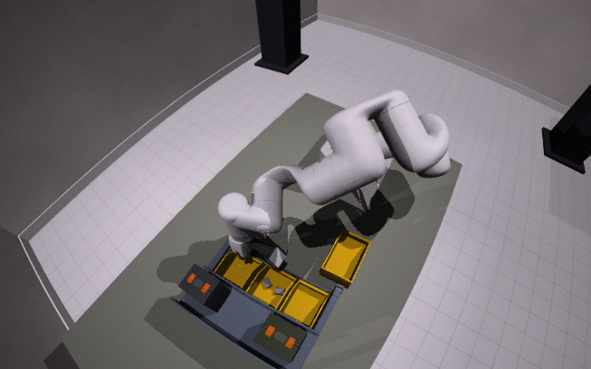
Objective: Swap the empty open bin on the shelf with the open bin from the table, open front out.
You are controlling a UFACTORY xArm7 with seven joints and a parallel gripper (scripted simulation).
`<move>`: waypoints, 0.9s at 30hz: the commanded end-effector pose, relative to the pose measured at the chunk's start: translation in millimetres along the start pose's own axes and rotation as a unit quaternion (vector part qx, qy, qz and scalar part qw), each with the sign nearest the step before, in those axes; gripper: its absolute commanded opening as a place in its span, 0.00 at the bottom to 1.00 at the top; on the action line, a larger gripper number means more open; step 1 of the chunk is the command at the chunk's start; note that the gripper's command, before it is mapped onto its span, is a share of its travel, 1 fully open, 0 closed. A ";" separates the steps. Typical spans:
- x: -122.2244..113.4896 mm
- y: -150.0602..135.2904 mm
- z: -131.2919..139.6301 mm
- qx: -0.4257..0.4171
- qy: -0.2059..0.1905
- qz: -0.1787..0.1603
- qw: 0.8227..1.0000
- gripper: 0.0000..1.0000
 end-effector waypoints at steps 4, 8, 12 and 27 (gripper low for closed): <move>-2.5 1.0 1.1 0.000 -0.002 0.002 1.000 0.00; -2.5 1.0 1.1 0.000 -0.002 0.002 1.000 0.00; -2.5 1.0 1.1 0.000 -0.002 0.002 1.000 0.00; -10.3 -6.9 0.9 0.000 -0.002 0.002 1.000 0.00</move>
Point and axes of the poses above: the point where the finger pads meet when closed, its own x axis out along the fingers, its own y axis across the jaws, z = x × y, the point moved 9 cm from there along -x, back along the fingers, and after that the axes turned 1 degree about -x, right-handed, at the moved point
